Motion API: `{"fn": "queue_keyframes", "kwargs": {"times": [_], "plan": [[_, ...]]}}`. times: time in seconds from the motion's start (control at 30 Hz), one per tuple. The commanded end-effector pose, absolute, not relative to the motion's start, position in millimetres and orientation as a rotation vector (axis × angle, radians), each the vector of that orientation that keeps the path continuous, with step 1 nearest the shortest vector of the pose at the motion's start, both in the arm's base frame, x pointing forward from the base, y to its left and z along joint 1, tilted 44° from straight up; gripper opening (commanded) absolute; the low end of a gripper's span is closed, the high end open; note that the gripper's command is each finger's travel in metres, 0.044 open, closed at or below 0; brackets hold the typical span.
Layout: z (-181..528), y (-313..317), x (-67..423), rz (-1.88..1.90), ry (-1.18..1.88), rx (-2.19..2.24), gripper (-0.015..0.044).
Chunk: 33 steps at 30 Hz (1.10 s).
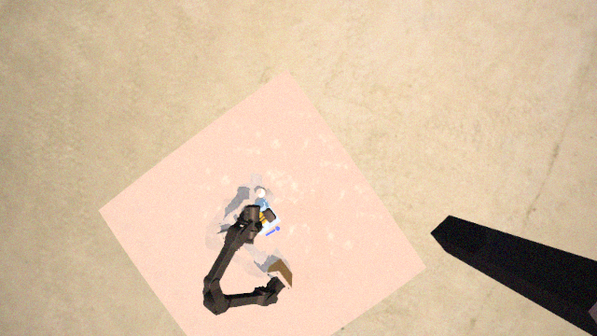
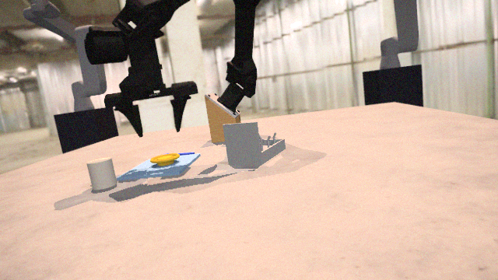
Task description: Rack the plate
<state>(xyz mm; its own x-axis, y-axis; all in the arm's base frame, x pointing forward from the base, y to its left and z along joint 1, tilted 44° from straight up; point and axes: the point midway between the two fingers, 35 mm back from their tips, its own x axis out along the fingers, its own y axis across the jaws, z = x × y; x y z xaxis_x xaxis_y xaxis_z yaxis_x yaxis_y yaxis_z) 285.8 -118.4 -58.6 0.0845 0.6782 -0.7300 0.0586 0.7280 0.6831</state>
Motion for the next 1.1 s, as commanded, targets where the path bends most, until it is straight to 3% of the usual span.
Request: {"fn": "queue_keyframes", "kwargs": {"times": [0.0,1.07], "plan": [[-63,-114,287,0.501,1.413,0.652,0.04],[-98,-78,293,0.502,1.412,0.653,0.04]]}}
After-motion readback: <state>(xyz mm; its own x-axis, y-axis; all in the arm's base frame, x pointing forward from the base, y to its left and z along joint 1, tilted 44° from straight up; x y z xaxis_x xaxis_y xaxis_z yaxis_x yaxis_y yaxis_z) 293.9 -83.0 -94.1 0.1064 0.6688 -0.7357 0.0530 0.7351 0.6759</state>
